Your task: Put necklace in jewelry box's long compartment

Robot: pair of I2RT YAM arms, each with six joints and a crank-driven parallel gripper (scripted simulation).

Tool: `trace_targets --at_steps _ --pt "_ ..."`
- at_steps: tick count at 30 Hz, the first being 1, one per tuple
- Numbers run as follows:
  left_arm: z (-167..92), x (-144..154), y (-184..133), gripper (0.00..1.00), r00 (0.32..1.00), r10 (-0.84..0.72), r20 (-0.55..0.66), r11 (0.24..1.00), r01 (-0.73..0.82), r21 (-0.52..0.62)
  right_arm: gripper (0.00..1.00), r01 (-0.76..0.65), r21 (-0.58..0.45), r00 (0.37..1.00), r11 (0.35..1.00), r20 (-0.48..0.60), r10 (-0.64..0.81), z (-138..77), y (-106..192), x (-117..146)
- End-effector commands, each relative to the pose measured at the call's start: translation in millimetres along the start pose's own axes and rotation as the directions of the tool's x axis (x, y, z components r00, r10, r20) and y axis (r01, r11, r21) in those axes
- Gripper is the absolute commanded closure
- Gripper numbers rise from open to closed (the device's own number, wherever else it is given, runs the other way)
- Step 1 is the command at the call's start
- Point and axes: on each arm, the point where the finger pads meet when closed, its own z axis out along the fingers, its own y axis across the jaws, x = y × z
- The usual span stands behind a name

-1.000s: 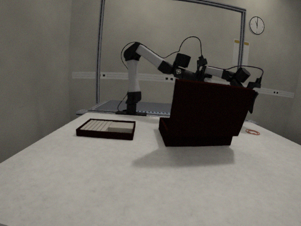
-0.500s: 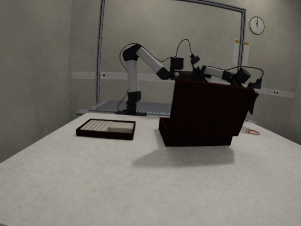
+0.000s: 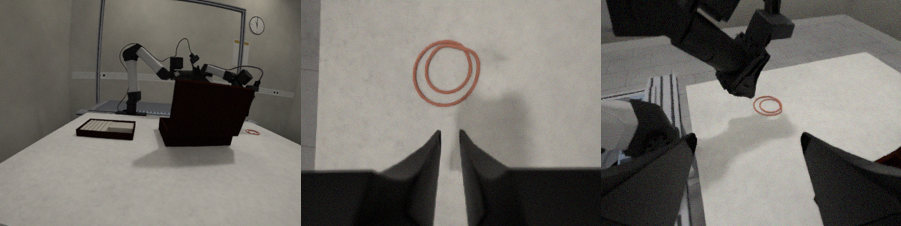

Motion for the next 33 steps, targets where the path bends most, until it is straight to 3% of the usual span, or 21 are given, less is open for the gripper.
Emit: trace_targets --at_steps 1,7,13,15,22,27,33 --pt "1 -4 3 0.83 0.975 0.219 -0.050 0.971 -0.213 0.107 0.00 -0.005 0.009 1.000 1.000 0.005 0.005 -1 -1 1" --pt "12 4 7 0.83 0.858 0.493 -0.142 0.855 -0.448 0.263 0.00 -0.005 0.004 1.000 1.000 0.020 0.005 1 -1 -6" --pt "22 10 8 0.83 0.684 0.710 -0.168 0.680 -0.603 0.417 0.00 -0.005 0.004 1.000 1.000 0.020 0.005 1 -1 -6" --pt "22 10 8 0.83 0.684 0.710 -0.168 0.680 -0.603 0.417 0.00 -0.005 0.004 1.000 1.000 0.020 0.005 1 -1 -6" --pt "35 15 11 0.83 0.374 0.918 -0.133 0.374 -0.703 0.605 0.00 -0.005 0.004 1.000 1.000 0.020 0.005 1 -1 -6" --pt "45 17 8 0.83 0.216 0.973 -0.081 0.212 -0.698 0.684 0.00 -0.005 0.004 1.000 1.000 0.020 0.005 1 -1 -6" --pt "55 14 5 0.83 0.178 0.982 -0.061 0.170 -0.704 0.689 0.00 -0.005 0.004 1.000 1.000 0.020 0.005 1 -1 -6"
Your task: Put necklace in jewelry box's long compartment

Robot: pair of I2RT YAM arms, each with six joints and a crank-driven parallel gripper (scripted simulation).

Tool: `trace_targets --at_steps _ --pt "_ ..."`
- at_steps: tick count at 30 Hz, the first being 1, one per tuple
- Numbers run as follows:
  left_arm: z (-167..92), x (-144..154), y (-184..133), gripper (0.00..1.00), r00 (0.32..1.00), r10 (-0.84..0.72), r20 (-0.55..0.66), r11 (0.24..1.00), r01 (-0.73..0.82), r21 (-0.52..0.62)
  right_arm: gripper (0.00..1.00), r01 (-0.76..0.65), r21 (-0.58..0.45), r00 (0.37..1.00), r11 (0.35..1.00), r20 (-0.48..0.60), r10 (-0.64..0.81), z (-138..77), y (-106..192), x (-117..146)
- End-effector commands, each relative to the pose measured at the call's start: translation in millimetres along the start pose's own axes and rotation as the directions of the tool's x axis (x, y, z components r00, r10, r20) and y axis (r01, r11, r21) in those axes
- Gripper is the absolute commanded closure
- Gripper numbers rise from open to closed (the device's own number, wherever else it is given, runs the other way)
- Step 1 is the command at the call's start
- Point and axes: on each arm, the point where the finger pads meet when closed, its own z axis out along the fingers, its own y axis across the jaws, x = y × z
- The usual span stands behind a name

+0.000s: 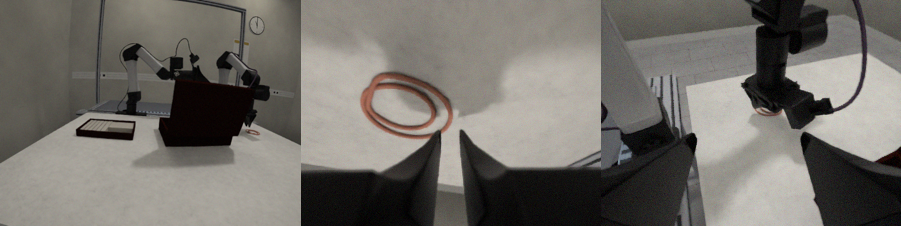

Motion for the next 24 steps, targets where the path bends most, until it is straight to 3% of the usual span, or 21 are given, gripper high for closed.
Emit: trace_targets --at_steps 1,4,14,22,24 --pt "-3 -1 7 0.83 0.999 0.049 -0.015 0.999 -0.049 0.003 0.00 -0.005 0.004 1.000 1.000 0.018 0.005 1 -1 -5" --pt "10 1 -7 0.83 0.999 0.046 -0.020 0.997 -0.045 0.055 0.00 -0.005 0.004 1.000 1.000 0.018 0.005 1 -1 -5" --pt "26 4 -4 0.83 0.998 0.049 -0.027 0.998 -0.048 0.041 0.00 -0.005 0.004 1.000 1.000 0.018 0.005 1 -1 -5" --pt "24 3 -3 0.83 0.999 0.048 -0.016 0.998 -0.047 0.029 0.00 -0.005 0.004 1.000 1.000 0.018 0.005 1 -1 -5" --pt "24 3 -3 0.90 0.999 0.048 -0.016 0.998 -0.047 0.029 0.00 -0.005 0.004 1.000 1.000 0.018 0.005 1 -1 -5"
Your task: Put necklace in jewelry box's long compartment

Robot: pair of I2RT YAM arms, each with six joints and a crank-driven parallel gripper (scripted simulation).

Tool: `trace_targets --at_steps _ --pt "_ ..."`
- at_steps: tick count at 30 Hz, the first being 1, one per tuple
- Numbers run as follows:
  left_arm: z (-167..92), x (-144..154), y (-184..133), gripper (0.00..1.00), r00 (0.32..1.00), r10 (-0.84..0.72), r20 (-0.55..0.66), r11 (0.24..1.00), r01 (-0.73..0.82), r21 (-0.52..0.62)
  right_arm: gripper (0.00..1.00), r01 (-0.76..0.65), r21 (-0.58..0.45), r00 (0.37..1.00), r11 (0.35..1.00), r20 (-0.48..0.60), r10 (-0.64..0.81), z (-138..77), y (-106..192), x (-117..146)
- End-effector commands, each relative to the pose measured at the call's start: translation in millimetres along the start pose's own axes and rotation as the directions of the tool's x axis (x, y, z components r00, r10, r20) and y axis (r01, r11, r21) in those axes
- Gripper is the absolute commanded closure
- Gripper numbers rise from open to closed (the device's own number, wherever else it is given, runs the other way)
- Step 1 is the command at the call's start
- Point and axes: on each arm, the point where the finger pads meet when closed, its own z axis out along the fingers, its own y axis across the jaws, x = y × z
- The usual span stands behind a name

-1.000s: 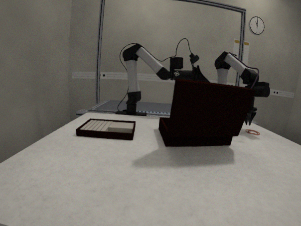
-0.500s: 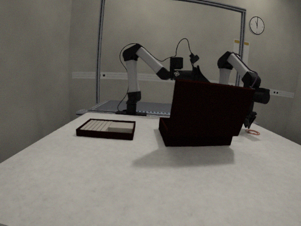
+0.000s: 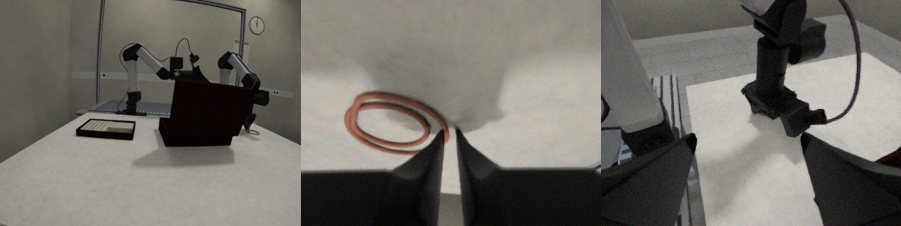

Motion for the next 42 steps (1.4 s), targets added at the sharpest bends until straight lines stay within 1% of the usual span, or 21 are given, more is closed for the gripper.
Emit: trace_targets --at_steps 1,6,7,12,14,15,16,18,24,26,32,36,41,42 --pt "6 -1 1 0.92 1.000 0.013 0.007 1.000 -0.013 -0.009 0.00 -0.005 0.004 1.000 1.000 0.018 0.004 1 -1 -5" --pt "3 -1 5 0.99 1.000 0.013 0.009 1.000 -0.013 -0.021 0.00 -0.005 0.004 1.000 1.000 0.018 0.004 1 -1 -5" --pt "6 -1 4 1.00 1.000 0.013 0.007 1.000 -0.013 -0.008 0.00 -0.005 0.004 1.000 1.000 0.018 0.004 1 -1 -5" --pt "6 -1 1 1.00 1.000 0.013 0.005 1.000 -0.013 0.005 0.00 -0.005 0.004 1.000 1.000 0.018 0.004 1 -1 -5" --pt "1 -1 3 1.00 1.000 0.013 0.007 1.000 -0.012 -0.008 0.00 -0.012 0.011 1.000 1.000 0.006 0.012 2 -2 0" --pt "-1 -1 2 1.00 1.000 0.013 0.007 1.000 -0.012 -0.008 0.00 -0.012 0.012 1.000 1.000 0.013 0.012 4 -2 -4" --pt "-6 -1 3 1.00 1.000 0.013 0.007 1.000 -0.012 -0.009 0.00 -0.012 0.013 0.999 1.000 0.030 0.012 4 -2 -14" --pt "-14 -1 5 1.00 1.000 0.012 0.009 1.000 -0.012 -0.021 0.00 -0.010 0.016 1.000 1.000 0.024 0.010 5 -3 -16" --pt "-38 -1 5 1.00 1.000 0.012 0.009 1.000 -0.012 -0.021 0.00 -0.009 0.029 0.999 1.000 0.046 0.008 9 -9 -43" --pt "-38 -1 5 1.00 1.000 0.012 0.009 1.000 -0.012 -0.021 0.00 -0.009 0.029 0.999 1.000 0.046 0.008 9 -9 -43" --pt "-69 -2 3 1.00 1.000 0.008 0.017 1.000 -0.007 -0.020 0.00 -0.009 0.037 0.998 0.999 0.055 0.006 13 -12 -64" --pt "-92 -2 3 1.00 1.000 0.009 0.015 1.000 -0.008 -0.020 0.00 -0.008 0.038 0.998 0.999 0.057 0.006 13 -13 -71" --pt "-116 -2 3 1.00 1.000 0.010 0.013 1.000 -0.010 -0.007 0.00 -0.008 0.038 0.999 0.999 0.054 0.006 14 -13 -72" --pt "-116 -2 3 1.00 1.000 0.010 0.013 1.000 -0.010 -0.007 0.00 -0.008 0.038 0.999 0.999 0.054 0.006 14 -13 -72"
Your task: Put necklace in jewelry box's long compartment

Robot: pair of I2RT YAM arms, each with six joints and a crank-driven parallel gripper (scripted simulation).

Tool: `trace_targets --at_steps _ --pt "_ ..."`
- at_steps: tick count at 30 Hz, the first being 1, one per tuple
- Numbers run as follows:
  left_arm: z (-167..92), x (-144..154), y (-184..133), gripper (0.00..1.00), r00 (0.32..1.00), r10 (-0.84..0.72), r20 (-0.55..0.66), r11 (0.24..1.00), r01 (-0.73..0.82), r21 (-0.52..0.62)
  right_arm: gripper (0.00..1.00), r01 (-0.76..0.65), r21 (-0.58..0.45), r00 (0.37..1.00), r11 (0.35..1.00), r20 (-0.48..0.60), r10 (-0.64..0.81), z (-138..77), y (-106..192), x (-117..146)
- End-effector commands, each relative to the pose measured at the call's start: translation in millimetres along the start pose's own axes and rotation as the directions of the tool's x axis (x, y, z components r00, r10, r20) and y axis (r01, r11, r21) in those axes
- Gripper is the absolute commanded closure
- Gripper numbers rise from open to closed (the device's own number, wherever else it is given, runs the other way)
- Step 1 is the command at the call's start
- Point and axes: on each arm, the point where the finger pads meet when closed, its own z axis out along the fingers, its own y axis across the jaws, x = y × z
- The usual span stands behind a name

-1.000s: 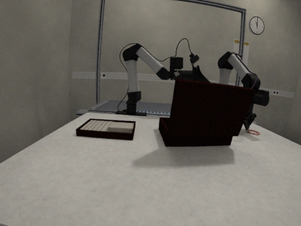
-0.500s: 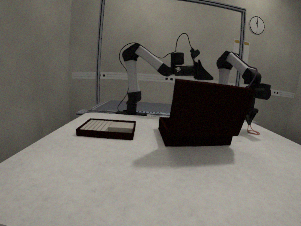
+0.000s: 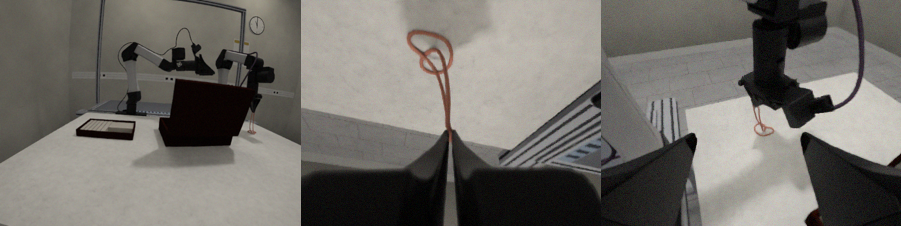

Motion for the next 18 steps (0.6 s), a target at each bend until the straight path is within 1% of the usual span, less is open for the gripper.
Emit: trace_targets --at_steps 1,10,14,16,18 --pt "-15 -2 -11 1.00 1.000 0.008 0.004 0.999 -0.008 0.042 0.00 -0.007 0.018 1.000 1.000 0.013 0.007 -1 -5 -12" --pt "-46 -2 -9 1.00 1.000 0.006 0.001 0.999 -0.006 0.053 0.00 -0.007 0.017 1.000 1.000 0.014 0.007 -1 -5 -13" --pt "-51 -2 -9 1.00 1.000 0.005 0.001 0.999 -0.005 0.054 0.00 -0.007 0.017 1.000 1.000 0.014 0.007 -1 -5 -13" --pt "-51 -2 -9 1.00 1.000 0.005 0.001 0.999 -0.005 0.054 0.00 -0.028 -0.021 0.998 0.999 0.053 0.029 0 1 -24" --pt "-51 -2 -9 1.00 1.000 0.005 0.001 0.999 -0.005 0.054 0.00 -0.028 -0.021 0.998 0.999 0.053 0.029 0 1 -24"
